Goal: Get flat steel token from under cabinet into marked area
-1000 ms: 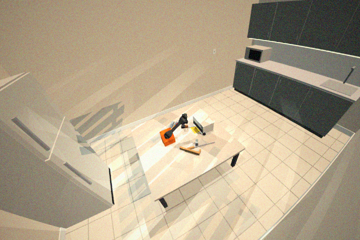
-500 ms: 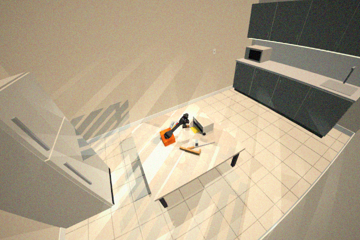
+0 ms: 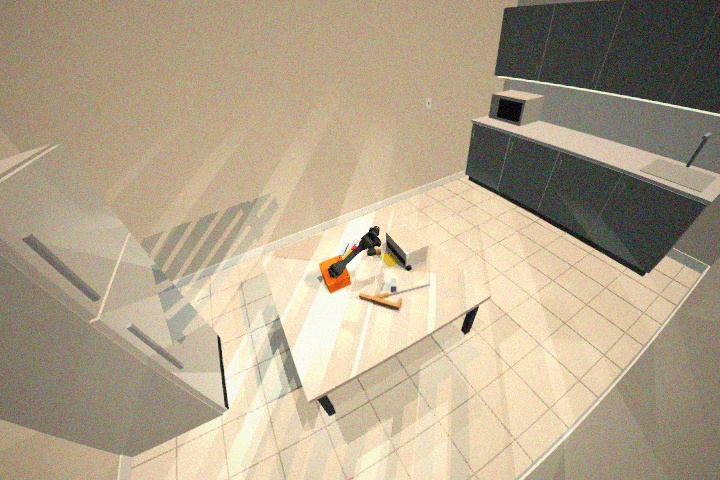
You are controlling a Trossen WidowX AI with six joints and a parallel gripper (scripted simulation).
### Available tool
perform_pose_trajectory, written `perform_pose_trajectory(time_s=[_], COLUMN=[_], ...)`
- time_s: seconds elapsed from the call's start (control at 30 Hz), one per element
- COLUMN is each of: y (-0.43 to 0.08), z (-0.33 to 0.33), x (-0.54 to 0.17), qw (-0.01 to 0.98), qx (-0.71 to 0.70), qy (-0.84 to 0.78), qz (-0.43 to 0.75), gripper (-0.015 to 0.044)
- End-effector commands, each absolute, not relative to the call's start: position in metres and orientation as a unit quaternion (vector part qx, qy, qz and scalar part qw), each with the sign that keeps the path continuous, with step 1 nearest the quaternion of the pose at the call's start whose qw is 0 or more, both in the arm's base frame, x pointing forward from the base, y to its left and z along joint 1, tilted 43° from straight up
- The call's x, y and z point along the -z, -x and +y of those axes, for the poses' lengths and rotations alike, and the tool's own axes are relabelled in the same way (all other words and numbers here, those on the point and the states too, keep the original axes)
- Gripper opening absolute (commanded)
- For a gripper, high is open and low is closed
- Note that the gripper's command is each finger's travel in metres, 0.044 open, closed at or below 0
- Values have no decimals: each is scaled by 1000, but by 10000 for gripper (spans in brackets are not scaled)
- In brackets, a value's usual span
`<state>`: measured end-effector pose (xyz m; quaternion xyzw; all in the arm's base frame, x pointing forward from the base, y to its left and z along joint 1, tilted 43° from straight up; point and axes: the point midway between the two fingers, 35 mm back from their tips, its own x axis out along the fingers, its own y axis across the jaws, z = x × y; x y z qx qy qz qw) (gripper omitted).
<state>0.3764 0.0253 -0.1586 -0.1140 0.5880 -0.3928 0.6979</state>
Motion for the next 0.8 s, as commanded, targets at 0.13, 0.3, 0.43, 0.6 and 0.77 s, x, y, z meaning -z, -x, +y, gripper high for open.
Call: perform_pose_trajectory(time_s=[0.13, 0.3, 0.43, 0.6, 0.77], y=[-387, -392, -396, -402, -407], z=[22, 20, 19, 17, 15], x=[155, 154, 152, 151, 149], qw=[698, 698, 698, 698, 698], qx=[392, 392, 392, 392, 392], qy=[113, 113, 113, 113, 114], qz=[589, 589, 589, 588, 588], gripper=[0, 0, 0, 0, 0])
